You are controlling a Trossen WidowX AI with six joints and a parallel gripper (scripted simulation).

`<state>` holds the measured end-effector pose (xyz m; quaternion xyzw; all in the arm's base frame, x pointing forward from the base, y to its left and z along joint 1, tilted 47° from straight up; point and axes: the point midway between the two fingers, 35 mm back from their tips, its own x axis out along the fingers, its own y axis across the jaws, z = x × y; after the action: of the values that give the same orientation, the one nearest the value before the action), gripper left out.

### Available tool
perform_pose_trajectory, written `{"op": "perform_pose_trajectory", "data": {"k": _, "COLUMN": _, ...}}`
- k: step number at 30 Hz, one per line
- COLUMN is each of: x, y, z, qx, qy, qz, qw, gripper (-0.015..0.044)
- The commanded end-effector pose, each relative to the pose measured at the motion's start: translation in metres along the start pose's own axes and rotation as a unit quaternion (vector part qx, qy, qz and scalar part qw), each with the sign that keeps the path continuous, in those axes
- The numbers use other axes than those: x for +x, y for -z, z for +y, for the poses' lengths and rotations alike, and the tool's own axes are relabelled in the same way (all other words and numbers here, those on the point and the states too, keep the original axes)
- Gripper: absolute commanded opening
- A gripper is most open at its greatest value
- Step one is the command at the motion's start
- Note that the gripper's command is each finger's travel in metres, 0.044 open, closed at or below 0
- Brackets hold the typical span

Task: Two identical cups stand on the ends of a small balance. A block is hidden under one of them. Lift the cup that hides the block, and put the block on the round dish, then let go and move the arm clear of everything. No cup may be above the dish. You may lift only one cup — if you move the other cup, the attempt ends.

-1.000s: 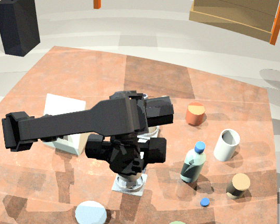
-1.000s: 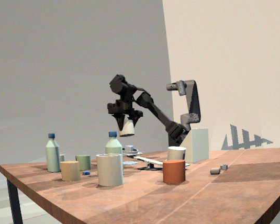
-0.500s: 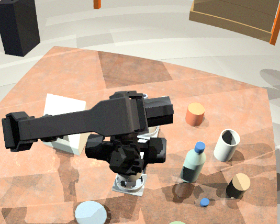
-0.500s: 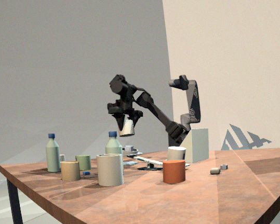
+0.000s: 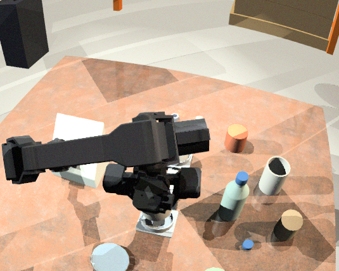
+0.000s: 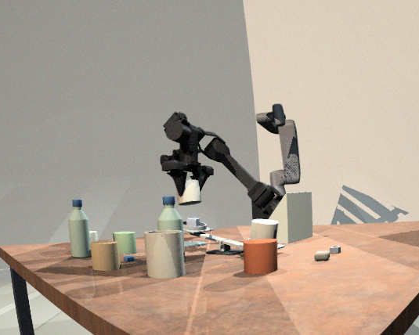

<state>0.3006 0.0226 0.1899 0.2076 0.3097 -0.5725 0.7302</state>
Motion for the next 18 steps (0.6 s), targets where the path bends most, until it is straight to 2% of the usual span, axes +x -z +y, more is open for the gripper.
{"op": "perform_pose_trajectory", "data": {"k": 1, "x": 0.005, "y": -0.008, "z": -0.007, "qx": -0.006, "qy": 0.002, "qz": 0.006, "qw": 1.000, "gripper": 0.0000}}
{"op": "perform_pose_trajectory", "data": {"k": 18, "x": 0.036, "y": -0.063, "z": -0.063, "qx": 0.006, "qy": 0.014, "qz": 0.029, "qw": 0.999, "gripper": 0.0000}}
